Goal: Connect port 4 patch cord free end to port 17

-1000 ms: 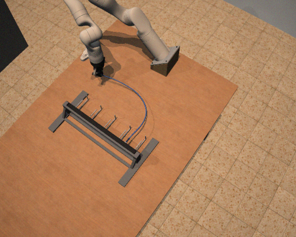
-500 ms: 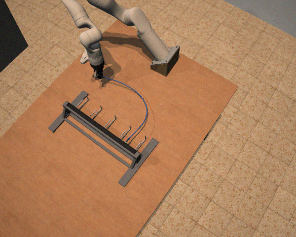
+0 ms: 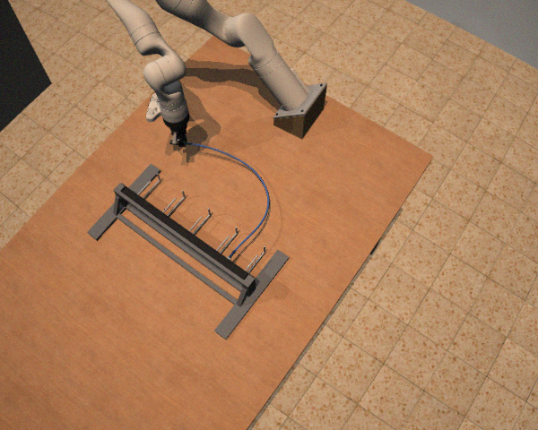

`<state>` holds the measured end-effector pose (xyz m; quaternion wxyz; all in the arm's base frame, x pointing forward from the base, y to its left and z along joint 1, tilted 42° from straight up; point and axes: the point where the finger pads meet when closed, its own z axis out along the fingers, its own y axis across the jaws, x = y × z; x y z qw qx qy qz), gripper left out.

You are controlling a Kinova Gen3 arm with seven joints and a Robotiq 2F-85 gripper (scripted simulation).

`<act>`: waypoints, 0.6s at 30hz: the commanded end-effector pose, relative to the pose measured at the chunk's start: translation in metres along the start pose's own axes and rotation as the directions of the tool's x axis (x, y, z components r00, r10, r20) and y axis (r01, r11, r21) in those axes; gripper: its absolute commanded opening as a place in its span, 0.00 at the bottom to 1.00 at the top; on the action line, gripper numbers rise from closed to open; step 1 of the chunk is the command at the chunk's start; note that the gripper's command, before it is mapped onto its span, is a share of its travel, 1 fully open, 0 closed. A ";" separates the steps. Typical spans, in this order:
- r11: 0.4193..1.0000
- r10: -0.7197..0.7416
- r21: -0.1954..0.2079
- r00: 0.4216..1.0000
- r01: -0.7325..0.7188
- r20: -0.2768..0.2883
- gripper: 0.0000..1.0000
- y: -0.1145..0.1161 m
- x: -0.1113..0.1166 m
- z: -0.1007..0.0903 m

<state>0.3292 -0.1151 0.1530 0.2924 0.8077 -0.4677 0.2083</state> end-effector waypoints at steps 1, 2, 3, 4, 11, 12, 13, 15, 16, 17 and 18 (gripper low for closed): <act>1.000 -0.018 0.001 1.000 0.018 0.001 0.00 -0.004 -0.002 0.000; 1.000 -0.026 0.001 1.000 0.026 0.001 0.00 -0.006 -0.002 -0.001; 0.999 -0.033 0.001 0.999 0.033 0.001 0.00 -0.007 -0.002 -0.001; 0.999 -0.041 0.001 0.999 0.041 0.001 0.00 -0.008 -0.003 -0.001; 0.997 -0.081 0.001 0.997 0.081 0.002 0.00 -0.015 -0.004 -0.002; 0.996 -0.088 0.001 0.996 0.088 0.002 0.00 -0.016 -0.004 -0.003; 0.995 -0.096 0.001 0.995 0.096 0.001 0.00 -0.017 -0.005 -0.003; 0.994 -0.112 0.001 0.994 0.112 0.001 0.00 -0.020 -0.005 -0.003; 0.993 -0.120 0.001 0.993 0.120 0.001 0.00 -0.021 -0.005 -0.003; 0.992 -0.128 0.001 0.992 0.128 0.001 0.00 -0.022 -0.006 -0.004; 0.991 -0.136 0.001 0.991 0.136 0.001 0.00 -0.024 -0.006 -0.004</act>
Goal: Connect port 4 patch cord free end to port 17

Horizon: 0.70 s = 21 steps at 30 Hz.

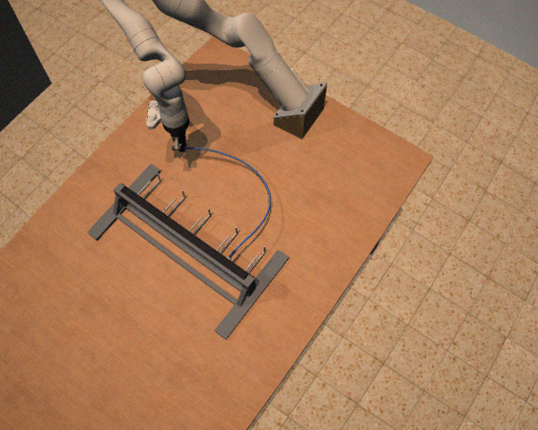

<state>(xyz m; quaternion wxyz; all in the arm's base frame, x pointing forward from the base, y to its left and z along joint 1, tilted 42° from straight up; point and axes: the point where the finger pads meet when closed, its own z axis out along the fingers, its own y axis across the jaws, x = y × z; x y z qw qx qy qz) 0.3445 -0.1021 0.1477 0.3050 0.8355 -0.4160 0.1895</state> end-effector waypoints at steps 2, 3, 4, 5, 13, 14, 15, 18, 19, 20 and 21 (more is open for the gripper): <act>1.000 -0.027 0.001 1.000 0.027 0.001 0.00 -0.006 -0.002 -0.001; 0.999 -0.035 0.001 0.999 0.035 0.001 0.00 -0.008 -0.002 -0.001; 0.999 -0.043 0.001 0.999 0.043 0.001 0.00 -0.009 -0.002 -0.001; 0.999 -0.051 0.001 0.999 0.051 0.001 0.00 -0.010 -0.002 -0.001; 0.995 -0.100 0.001 0.995 0.100 0.002 0.00 -0.018 -0.003 -0.003; 0.994 -0.108 0.001 0.994 0.108 0.002 0.00 -0.020 -0.003 -0.003; 0.993 -0.116 0.001 0.993 0.116 0.002 0.00 -0.021 -0.003 -0.003; 0.990 -0.141 0.001 0.990 0.141 0.001 0.00 -0.025 -0.003 -0.004; 0.989 -0.149 0.001 0.989 0.149 0.001 0.00 -0.026 -0.003 -0.004; 0.988 -0.157 0.001 0.988 0.157 0.001 0.00 -0.028 -0.003 -0.005; 0.986 -0.165 0.001 0.986 0.165 0.001 0.00 -0.029 -0.004 -0.005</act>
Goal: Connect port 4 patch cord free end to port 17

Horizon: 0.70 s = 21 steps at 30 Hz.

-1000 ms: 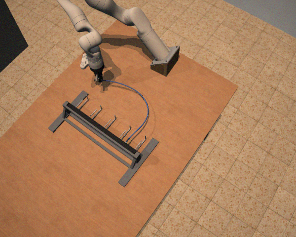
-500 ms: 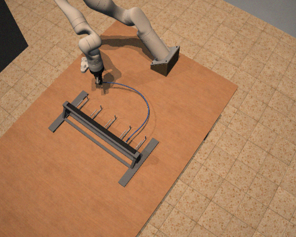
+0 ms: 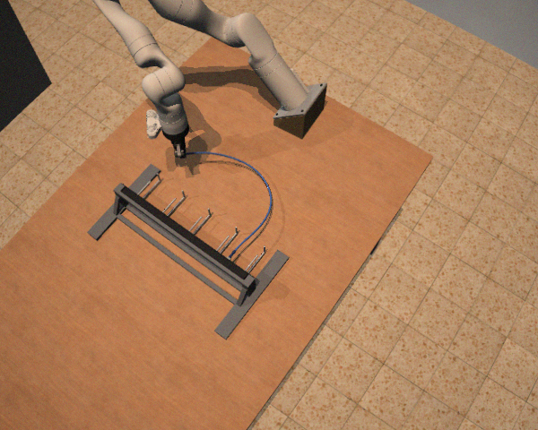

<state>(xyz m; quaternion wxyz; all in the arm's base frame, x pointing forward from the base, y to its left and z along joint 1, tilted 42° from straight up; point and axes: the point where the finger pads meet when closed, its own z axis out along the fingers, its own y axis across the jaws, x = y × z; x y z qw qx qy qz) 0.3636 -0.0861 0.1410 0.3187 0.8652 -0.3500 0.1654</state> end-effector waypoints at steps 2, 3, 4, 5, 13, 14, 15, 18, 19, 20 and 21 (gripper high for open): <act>1.000 -0.027 0.001 1.000 0.027 0.002 0.00 -0.007 -0.001 -0.001; 1.000 -0.027 0.001 1.000 0.027 0.002 0.00 -0.007 -0.001 -0.001; 1.000 -0.027 0.001 1.000 0.027 0.002 0.00 -0.007 -0.001 -0.001; 0.999 -0.035 0.001 0.999 0.035 0.002 0.00 -0.008 -0.001 -0.001; 0.995 -0.101 0.001 0.995 0.101 0.002 0.00 -0.019 0.000 -0.003; 0.994 -0.109 0.001 0.994 0.109 0.002 0.00 -0.020 0.000 -0.003; 0.993 -0.117 0.001 0.993 0.117 0.002 0.00 -0.021 0.000 -0.003; 0.990 -0.141 0.001 0.990 0.141 0.001 0.00 -0.025 0.000 -0.004; 0.989 -0.149 0.001 0.989 0.149 0.001 0.00 -0.027 0.001 -0.004; 0.989 -0.149 0.001 0.989 0.149 0.001 0.00 -0.027 0.001 -0.004; 0.989 -0.149 0.001 0.989 0.149 0.001 0.00 -0.027 0.001 -0.004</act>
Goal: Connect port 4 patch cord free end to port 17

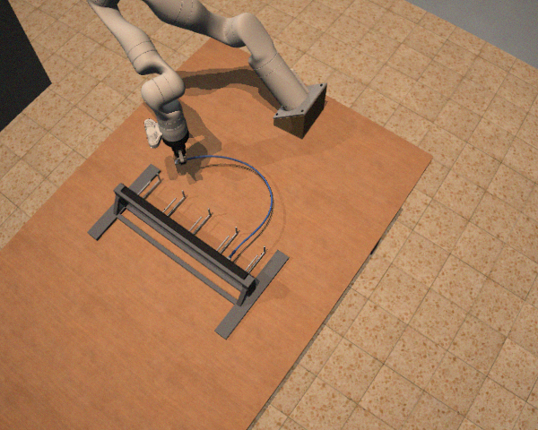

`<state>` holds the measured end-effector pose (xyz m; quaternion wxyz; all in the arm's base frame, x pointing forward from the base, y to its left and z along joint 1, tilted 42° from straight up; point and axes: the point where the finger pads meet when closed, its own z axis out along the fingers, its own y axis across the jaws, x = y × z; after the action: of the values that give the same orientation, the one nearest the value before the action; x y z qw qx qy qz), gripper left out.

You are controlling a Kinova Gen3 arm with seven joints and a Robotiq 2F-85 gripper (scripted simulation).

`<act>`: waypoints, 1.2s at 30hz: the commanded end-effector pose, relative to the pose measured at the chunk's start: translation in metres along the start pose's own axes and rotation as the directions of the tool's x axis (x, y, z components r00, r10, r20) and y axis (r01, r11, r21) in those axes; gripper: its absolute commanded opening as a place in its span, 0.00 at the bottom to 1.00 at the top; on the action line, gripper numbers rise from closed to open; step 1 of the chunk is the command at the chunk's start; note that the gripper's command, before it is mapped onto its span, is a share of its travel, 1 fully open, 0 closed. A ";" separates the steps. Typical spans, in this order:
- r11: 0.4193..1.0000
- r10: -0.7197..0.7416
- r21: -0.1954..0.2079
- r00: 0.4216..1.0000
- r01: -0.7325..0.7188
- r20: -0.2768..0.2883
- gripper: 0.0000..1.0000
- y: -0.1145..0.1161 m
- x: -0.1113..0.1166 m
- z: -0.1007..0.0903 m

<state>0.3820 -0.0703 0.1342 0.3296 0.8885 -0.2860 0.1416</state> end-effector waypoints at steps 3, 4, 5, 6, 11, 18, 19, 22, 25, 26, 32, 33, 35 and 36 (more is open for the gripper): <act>1.000 -0.027 0.001 1.000 0.027 0.001 0.00 -0.006 0.000 -0.001; 0.999 -0.035 0.001 0.999 0.035 0.001 0.00 -0.007 0.000 -0.001; 0.999 -0.043 0.001 0.999 0.043 0.001 0.00 -0.008 0.001 -0.001; 0.999 -0.051 0.001 0.999 0.051 0.001 0.00 -0.010 0.001 -0.001; 0.996 -0.090 0.001 0.996 0.090 0.001 0.00 -0.016 0.002 -0.002; 0.992 -0.128 0.001 0.992 0.128 0.001 0.00 -0.022 0.004 -0.004; 0.991 -0.136 0.001 0.991 0.136 0.001 0.00 -0.023 0.004 -0.004; 0.987 -0.158 0.001 0.987 0.158 0.001 0.00 -0.027 0.005 -0.004; 0.984 -0.180 0.001 0.984 0.180 0.001 0.00 -0.030 0.005 -0.005; 0.982 -0.187 0.001 0.982 0.187 0.001 0.00 -0.032 0.006 -0.005; 0.973 -0.229 0.001 0.973 0.229 0.001 0.00 -0.038 0.007 -0.007; 0.973 -0.229 0.001 0.973 0.229 0.001 0.00 -0.038 0.007 -0.007; 0.972 -0.236 0.001 0.972 0.236 0.001 0.00 -0.040 0.007 -0.007; 0.970 -0.242 0.001 0.970 0.242 0.001 0.00 -0.041 0.008 -0.007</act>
<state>0.4108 -0.0459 0.1234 0.3443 0.9161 -0.1790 0.1010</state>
